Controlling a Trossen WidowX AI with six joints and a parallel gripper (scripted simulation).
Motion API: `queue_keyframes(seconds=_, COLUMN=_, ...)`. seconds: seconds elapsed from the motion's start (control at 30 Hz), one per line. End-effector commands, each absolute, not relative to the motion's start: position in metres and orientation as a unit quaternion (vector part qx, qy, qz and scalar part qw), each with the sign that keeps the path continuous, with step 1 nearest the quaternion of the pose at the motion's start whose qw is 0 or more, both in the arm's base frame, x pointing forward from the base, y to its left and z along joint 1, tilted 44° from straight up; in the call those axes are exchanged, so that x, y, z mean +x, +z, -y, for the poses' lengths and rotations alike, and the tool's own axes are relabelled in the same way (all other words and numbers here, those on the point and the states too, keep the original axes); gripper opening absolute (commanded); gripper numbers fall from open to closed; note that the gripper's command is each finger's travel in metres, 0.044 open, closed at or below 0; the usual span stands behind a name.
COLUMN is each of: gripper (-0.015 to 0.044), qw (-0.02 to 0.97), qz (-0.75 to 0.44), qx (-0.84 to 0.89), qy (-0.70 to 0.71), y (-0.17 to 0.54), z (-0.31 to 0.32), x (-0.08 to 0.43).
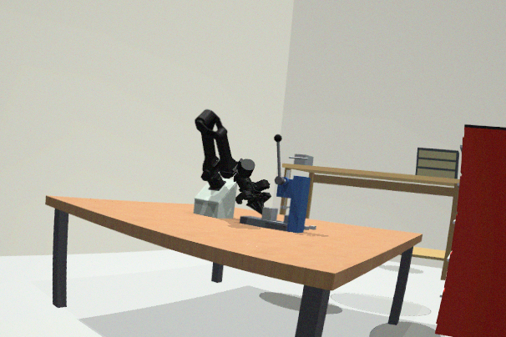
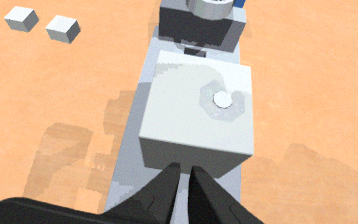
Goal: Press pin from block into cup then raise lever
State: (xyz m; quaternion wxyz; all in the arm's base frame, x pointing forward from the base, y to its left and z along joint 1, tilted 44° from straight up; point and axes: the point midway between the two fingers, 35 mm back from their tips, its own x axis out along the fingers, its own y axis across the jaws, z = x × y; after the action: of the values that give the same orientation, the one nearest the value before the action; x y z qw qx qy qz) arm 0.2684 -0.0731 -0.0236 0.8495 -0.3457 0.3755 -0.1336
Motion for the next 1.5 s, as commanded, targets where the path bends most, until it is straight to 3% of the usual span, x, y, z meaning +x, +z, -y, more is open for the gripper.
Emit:
queue_keyframes(seconds=0.0, gripper=0.0030, qw=0.854, qz=-0.365, qx=-0.348, qy=-0.129, y=-0.024, z=0.074, x=0.275)
queue_keyframes(seconds=0.43, gripper=0.0030, qw=0.859, qz=-0.352, qx=-0.349, qy=-0.125, y=-0.024, z=0.074, x=0.279)
queue_keyframes(seconds=0.67, gripper=0.0030, qw=0.859, qz=-0.351, qx=-0.351, qy=-0.123, y=-0.024, z=0.075, x=0.257)
queue_keyframes(seconds=1.0, gripper=0.0292, qw=0.859, qz=-0.351, qx=-0.351, qy=-0.123, y=-0.024, z=0.075, x=0.257)
queue_keyframes(seconds=1.47, gripper=0.0300, qw=0.860, qz=-0.350, qx=-0.351, qy=-0.123, y=-0.024, z=0.075, x=0.259)
